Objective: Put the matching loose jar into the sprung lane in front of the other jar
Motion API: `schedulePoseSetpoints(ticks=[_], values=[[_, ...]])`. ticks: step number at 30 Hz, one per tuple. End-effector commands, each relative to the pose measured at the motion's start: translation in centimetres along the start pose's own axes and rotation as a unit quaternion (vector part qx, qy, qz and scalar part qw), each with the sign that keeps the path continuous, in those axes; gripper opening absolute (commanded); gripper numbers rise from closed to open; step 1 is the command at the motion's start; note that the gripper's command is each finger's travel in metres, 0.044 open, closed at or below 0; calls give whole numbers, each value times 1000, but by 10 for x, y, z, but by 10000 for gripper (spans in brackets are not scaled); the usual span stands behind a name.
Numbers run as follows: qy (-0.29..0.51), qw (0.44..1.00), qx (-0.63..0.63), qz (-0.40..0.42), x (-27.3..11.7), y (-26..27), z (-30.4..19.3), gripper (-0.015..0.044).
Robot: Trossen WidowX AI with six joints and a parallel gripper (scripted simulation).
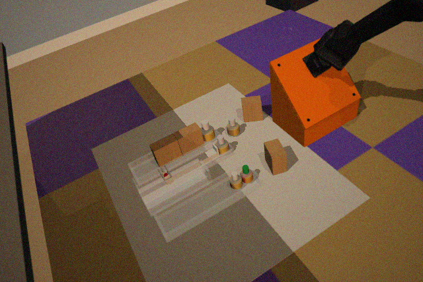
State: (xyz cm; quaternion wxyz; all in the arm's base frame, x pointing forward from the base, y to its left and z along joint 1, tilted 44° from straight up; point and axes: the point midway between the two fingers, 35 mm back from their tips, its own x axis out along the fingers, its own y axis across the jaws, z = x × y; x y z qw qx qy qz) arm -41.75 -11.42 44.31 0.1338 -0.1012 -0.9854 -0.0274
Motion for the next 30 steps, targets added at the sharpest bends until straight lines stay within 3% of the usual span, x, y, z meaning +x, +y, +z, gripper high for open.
schedulePoseSetpoints(ticks=[1,8,14,21,30], values=[[-1,1000,-4,-4,-1,-2,1,426],[-31,973,-169,-154,-38,-94,40,440],[-15,900,-315,-300,-98,-174,75,440],[53,763,-455,-456,-195,-246,111,440],[185,552,-553,-596,-339,-288,145,440]])
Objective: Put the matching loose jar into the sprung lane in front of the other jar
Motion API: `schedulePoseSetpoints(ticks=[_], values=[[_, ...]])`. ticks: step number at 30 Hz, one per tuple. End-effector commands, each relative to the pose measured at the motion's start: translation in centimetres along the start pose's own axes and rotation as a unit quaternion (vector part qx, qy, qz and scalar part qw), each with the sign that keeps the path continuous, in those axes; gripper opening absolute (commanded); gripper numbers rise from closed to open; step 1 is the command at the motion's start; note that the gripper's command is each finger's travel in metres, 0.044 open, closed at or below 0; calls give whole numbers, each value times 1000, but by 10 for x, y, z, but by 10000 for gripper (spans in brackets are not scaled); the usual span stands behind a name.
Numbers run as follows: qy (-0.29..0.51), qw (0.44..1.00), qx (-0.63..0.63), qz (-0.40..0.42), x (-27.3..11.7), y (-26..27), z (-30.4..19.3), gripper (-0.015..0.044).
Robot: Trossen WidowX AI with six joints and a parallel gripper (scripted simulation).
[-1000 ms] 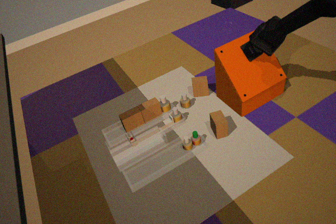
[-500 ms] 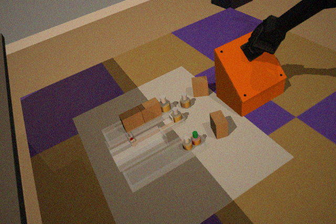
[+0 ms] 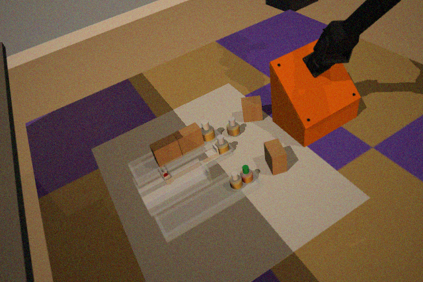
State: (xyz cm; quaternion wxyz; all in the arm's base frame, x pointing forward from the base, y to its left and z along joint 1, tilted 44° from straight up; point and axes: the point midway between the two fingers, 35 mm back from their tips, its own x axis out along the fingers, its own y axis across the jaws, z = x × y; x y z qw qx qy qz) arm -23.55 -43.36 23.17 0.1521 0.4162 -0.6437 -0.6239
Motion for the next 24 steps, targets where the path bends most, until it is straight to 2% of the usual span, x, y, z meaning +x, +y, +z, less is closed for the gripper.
schedulePoseSetpoints(ticks=[1,5,9,12,18,24], values=[[62,991,-102,-61,-7,-48,-47,440],[124,968,-193,-103,-22,-92,-90,440],[163,946,-251,-126,-34,-120,-112,440],[215,909,-323,-151,-49,-153,-135,440],[345,783,-482,-190,-100,-234,-179,440],[476,606,-606,-198,-168,-313,-202,440]])
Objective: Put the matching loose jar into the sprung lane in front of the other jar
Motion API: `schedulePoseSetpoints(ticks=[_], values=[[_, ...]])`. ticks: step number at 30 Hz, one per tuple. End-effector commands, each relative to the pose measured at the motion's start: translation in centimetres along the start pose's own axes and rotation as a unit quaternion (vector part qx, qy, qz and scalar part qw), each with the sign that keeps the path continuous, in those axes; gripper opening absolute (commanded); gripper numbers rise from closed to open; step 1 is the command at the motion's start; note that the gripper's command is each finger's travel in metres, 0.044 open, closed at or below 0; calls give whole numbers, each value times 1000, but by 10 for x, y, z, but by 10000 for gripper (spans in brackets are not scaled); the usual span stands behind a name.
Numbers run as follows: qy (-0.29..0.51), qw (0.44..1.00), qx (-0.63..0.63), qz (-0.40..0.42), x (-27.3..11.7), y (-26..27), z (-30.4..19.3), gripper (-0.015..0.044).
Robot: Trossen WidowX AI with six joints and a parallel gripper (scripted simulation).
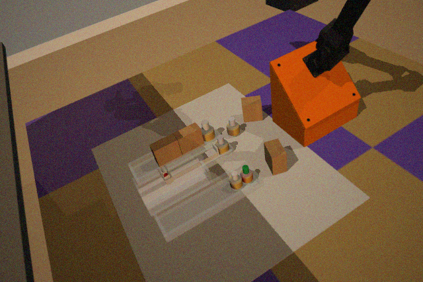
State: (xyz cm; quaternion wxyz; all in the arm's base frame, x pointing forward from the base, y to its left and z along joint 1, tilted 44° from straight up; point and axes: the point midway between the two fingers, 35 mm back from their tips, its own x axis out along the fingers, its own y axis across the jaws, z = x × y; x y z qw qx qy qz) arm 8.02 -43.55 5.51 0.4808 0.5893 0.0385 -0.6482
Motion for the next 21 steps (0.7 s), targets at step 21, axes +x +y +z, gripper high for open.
schedulePoseSetpoints(ticks=[21], values=[[538,516,-653,130,-60,-112,-372,440]])
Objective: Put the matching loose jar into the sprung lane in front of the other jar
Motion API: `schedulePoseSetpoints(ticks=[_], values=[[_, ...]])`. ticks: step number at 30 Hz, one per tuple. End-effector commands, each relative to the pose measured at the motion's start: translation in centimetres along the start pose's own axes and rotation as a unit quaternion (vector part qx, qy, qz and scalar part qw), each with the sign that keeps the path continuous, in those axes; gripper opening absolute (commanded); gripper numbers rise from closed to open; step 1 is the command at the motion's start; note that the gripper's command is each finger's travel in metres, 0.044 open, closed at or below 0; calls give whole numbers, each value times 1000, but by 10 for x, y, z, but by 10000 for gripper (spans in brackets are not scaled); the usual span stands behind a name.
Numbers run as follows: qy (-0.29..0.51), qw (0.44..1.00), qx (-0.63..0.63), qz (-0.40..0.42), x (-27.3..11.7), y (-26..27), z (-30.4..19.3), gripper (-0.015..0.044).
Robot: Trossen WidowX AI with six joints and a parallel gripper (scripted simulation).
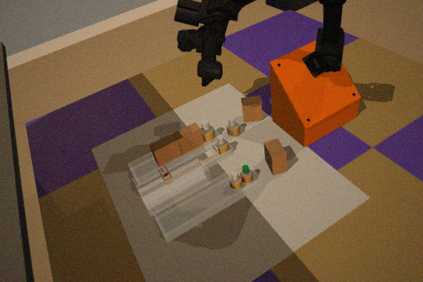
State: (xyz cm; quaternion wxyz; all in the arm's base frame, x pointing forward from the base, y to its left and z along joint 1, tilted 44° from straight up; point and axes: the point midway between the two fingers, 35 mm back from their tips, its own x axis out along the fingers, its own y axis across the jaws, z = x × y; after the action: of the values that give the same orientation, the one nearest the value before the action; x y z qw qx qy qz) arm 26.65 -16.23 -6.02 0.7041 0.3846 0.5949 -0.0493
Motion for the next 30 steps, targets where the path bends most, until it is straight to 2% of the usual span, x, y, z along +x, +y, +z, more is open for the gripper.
schedulePoseSetpoints(ticks=[1,5,13,30], values=[[90,985,-131,65,33,42,-41,440],[152,953,-231,124,52,73,-77,440],[155,951,-236,127,56,65,-74,440],[155,951,-235,128,100,73,-94,440]])
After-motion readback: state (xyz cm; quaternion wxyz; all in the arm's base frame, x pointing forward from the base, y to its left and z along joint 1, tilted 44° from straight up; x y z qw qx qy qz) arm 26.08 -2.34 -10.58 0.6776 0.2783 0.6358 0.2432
